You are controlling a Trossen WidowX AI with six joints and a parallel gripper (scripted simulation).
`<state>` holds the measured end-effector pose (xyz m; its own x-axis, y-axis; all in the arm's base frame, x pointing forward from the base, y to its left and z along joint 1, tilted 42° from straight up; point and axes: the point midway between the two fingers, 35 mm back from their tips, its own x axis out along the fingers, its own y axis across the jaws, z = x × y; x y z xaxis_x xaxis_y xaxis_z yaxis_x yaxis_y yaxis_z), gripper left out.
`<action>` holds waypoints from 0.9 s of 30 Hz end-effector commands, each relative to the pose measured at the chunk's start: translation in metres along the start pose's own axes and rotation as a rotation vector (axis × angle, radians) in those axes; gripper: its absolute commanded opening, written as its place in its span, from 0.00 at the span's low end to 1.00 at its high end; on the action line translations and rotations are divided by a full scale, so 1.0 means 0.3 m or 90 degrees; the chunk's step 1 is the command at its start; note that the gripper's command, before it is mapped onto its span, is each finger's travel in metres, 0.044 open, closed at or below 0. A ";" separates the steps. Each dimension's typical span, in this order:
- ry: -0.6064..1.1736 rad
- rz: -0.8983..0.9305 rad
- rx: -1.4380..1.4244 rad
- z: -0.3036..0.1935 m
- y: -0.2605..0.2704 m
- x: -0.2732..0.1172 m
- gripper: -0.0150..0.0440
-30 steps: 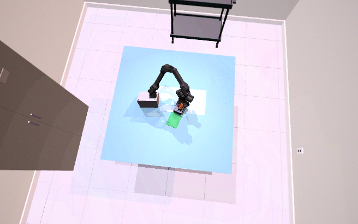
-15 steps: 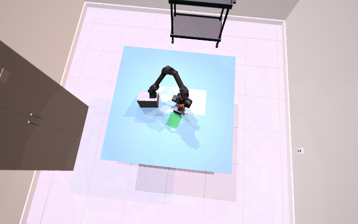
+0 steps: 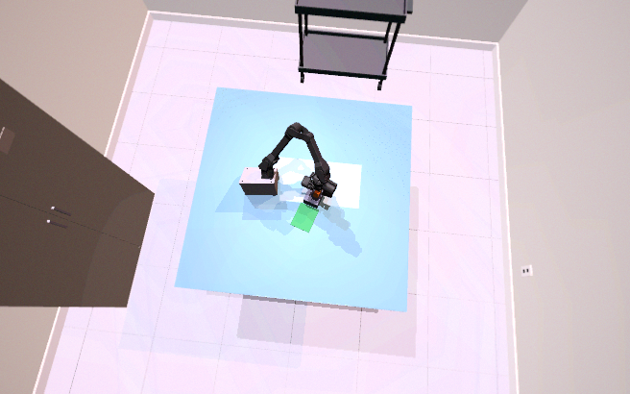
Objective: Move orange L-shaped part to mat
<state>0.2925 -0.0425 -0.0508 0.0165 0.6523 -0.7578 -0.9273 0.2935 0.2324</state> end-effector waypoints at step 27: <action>-0.001 0.002 0.000 0.003 0.005 0.129 0.60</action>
<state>0.2918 -0.0160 -0.0797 0.0134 0.6550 -0.7555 -0.9270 0.2914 0.2362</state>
